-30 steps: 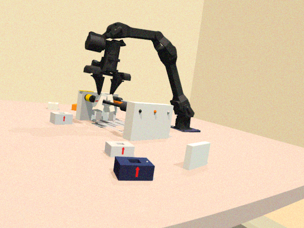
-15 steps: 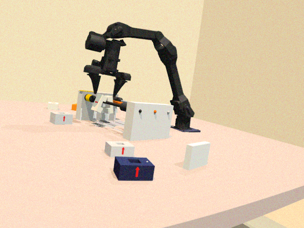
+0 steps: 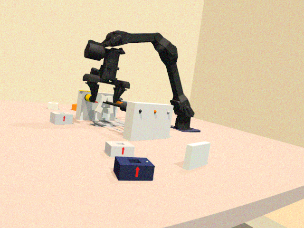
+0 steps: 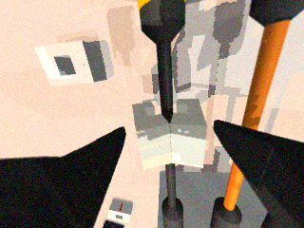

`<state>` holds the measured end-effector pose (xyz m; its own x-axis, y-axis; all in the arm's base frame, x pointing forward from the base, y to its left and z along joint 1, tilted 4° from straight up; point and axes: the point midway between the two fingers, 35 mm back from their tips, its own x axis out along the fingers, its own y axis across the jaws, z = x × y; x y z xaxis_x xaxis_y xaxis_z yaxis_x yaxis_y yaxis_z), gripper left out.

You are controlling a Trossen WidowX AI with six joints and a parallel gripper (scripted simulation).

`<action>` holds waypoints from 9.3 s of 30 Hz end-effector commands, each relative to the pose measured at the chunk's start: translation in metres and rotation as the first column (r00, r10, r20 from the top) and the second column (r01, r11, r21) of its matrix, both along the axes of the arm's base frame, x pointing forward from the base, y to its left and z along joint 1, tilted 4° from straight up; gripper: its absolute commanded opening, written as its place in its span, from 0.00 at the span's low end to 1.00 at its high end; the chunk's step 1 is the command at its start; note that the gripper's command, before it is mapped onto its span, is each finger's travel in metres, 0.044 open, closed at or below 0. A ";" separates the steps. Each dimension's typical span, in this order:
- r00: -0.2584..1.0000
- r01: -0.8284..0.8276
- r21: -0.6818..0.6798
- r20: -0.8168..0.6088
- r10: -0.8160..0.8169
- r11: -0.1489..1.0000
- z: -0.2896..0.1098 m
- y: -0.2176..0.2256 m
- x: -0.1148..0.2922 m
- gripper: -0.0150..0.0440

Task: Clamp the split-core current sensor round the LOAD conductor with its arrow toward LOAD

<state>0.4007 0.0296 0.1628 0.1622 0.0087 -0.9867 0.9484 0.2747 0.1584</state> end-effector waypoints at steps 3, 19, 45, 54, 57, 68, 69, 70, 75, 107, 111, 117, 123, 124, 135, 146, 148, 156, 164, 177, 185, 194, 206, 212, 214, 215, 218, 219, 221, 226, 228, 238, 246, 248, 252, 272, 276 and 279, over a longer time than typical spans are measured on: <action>1.000 0.003 -0.003 0.004 -0.003 1.000 -0.007 0.000 0.002 1.00; 1.000 0.003 -0.003 0.004 -0.003 1.000 -0.030 0.000 0.005 1.00; 1.000 0.000 0.000 0.009 0.000 1.000 -0.026 0.000 0.006 0.65; 1.000 0.000 0.000 0.009 0.000 1.000 -0.026 0.000 0.006 0.25; 1.000 0.000 0.000 0.009 0.000 1.000 -0.026 0.000 0.006 0.25; 1.000 0.000 0.000 0.009 0.000 1.000 -0.026 0.000 0.006 0.25; 1.000 0.000 0.000 0.009 0.000 1.000 -0.026 0.000 0.006 0.25; 1.000 0.000 0.000 0.009 0.000 1.000 -0.026 0.000 0.006 0.25; 1.000 0.000 0.000 0.009 0.000 1.000 -0.026 0.000 0.006 0.25; 0.999 0.000 0.010 0.041 0.000 1.000 -0.023 0.001 0.006 0.25; 0.995 -0.002 0.025 0.097 0.000 1.000 -0.018 0.001 0.006 0.25; 0.983 -0.008 0.047 0.183 0.000 0.999 -0.010 0.001 0.004 0.25; 0.981 -0.009 0.049 0.193 0.000 0.999 -0.009 0.001 0.004 0.25; 0.981 -0.009 0.049 0.193 0.000 0.999 -0.009 0.001 0.004 0.25; 0.981 -0.009 0.049 0.193 0.000 0.999 -0.009 0.001 0.004 0.25; 0.981 -0.009 0.049 0.193 0.000 0.999 -0.009 0.001 0.004 0.25; 0.981 -0.009 0.049 0.193 0.000 0.999 -0.009 0.001 0.004 0.25; 0.981 -0.009 0.049 0.193 0.000 0.999 -0.009 0.001 0.004 0.25; 0.981 -0.009 0.049 0.193 0.000 0.999 -0.009 0.001 0.004 0.25; 0.981 -0.009 0.049 0.193 0.000 0.999 -0.009 0.001 0.004 0.25; 0.981 -0.009 0.049 0.193 0.000 0.999 -0.009 0.001 0.004 0.25; 0.981 -0.009 0.049 0.193 0.000 0.999 -0.009 0.001 0.004 0.25; 0.981 -0.009 0.049 0.193 0.000 0.999 -0.009 0.001 0.004 0.25; 0.981 -0.009 0.049 0.193 0.000 0.999 -0.009 0.001 0.004 0.25; 0.981 -0.009 0.049 0.193 0.000 0.999 -0.009 0.001 0.004 0.25; 0.981 -0.009 0.049 0.193 0.000 0.999 -0.009 0.001 0.004 0.25; 0.981 -0.009 0.049 0.193 0.000 0.999 -0.009 0.001 0.004 0.25; 0.981 -0.009 0.049 0.193 0.000 0.999 -0.009 0.001 0.004 0.25; 0.981 -0.009 0.049 0.193 0.000 0.999 -0.009 0.001 0.004 0.25; 0.981 -0.009 0.049 0.193 0.000 0.999 -0.009 0.001 0.004 0.25; 0.981 -0.009 0.049 0.193 0.000 0.999 -0.009 0.001 0.004 0.25; 0.981 -0.009 0.049 0.193 0.000 0.999 -0.009 0.001 0.004 0.25; 0.981 -0.009 0.049 0.193 0.000 0.999 -0.009 0.001 0.004 0.25; 0.981 -0.009 0.049 0.193 0.000 0.999 -0.009 0.001 0.004 0.25; 0.981 -0.009 0.049 0.193 0.000 0.999 -0.009 0.001 0.004 0.25; 0.981 -0.009 0.049 0.193 0.000 0.999 -0.009 0.001 0.004 0.25; 0.981 -0.009 0.049 0.193 0.000 0.999 -0.009 0.001 0.004 0.25; 0.981 -0.009 0.049 0.193 0.000 0.999 -0.009 0.001 0.004 0.25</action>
<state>0.4013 0.0381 0.1484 0.3228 0.0787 -0.9432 0.9020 0.2762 0.3317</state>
